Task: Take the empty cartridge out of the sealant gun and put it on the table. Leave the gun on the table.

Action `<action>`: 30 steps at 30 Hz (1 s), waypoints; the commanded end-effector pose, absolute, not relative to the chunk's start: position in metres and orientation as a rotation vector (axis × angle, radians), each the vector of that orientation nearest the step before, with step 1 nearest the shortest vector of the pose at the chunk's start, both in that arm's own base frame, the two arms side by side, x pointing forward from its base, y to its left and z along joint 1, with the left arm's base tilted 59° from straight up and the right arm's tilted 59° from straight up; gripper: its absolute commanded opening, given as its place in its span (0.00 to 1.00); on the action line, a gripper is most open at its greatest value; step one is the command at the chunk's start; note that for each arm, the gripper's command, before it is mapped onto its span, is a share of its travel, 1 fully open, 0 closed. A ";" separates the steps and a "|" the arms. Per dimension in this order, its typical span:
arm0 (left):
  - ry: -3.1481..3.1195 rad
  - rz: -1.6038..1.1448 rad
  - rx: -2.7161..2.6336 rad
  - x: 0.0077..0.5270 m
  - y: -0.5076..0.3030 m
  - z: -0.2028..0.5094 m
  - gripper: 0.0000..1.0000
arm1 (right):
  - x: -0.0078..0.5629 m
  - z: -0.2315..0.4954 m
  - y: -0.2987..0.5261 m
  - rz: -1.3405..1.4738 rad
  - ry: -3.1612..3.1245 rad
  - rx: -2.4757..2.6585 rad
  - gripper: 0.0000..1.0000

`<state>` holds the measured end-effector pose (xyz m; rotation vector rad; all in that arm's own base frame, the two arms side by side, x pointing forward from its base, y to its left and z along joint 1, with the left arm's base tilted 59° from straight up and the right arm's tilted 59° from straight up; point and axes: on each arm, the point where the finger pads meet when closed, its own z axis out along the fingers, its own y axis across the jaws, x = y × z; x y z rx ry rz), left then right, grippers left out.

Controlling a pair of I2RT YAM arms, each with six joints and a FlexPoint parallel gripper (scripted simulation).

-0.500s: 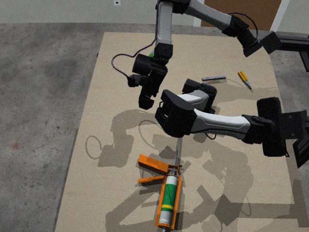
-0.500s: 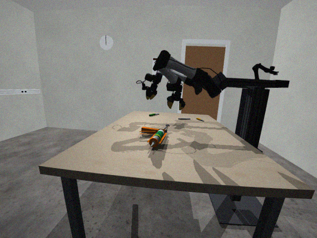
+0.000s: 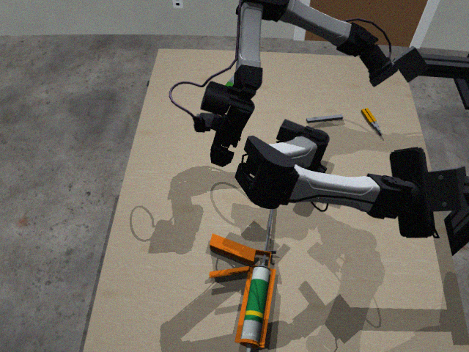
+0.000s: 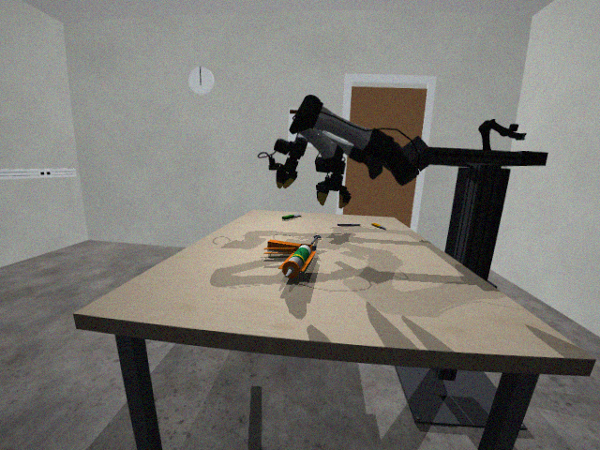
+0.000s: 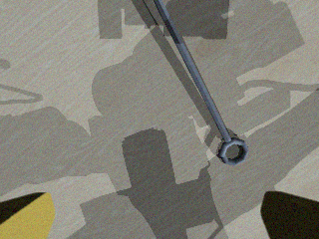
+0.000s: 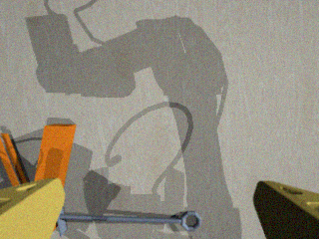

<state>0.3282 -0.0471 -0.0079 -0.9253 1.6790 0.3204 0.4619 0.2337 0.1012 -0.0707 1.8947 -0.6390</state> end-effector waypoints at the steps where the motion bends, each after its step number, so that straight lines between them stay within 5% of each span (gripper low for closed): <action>1: 1.677 0.308 -0.921 0.329 -0.051 -0.006 1.00 | 0.460 0.106 0.240 -0.622 1.887 -0.074 1.00; 3: 1.677 0.308 -0.921 0.329 -0.051 -0.006 1.00 | 0.460 0.106 0.240 -0.622 1.887 -0.074 1.00; 5: 1.672 0.326 -0.914 0.330 -0.048 -0.003 0.78 | 0.460 0.106 0.240 -0.622 1.887 -0.074 1.00; 6: 1.669 0.336 -0.912 0.330 -0.046 -0.001 0.75 | 0.460 0.106 0.240 -0.622 1.887 -0.074 1.00; 19: 1.656 0.497 -0.950 0.322 0.027 0.033 0.75 | 0.469 0.086 0.244 -0.621 1.942 -0.257 1.00; 30: 1.409 0.223 -1.243 0.354 0.132 0.120 0.75 | 0.474 0.025 0.263 -0.552 1.975 -0.959 1.00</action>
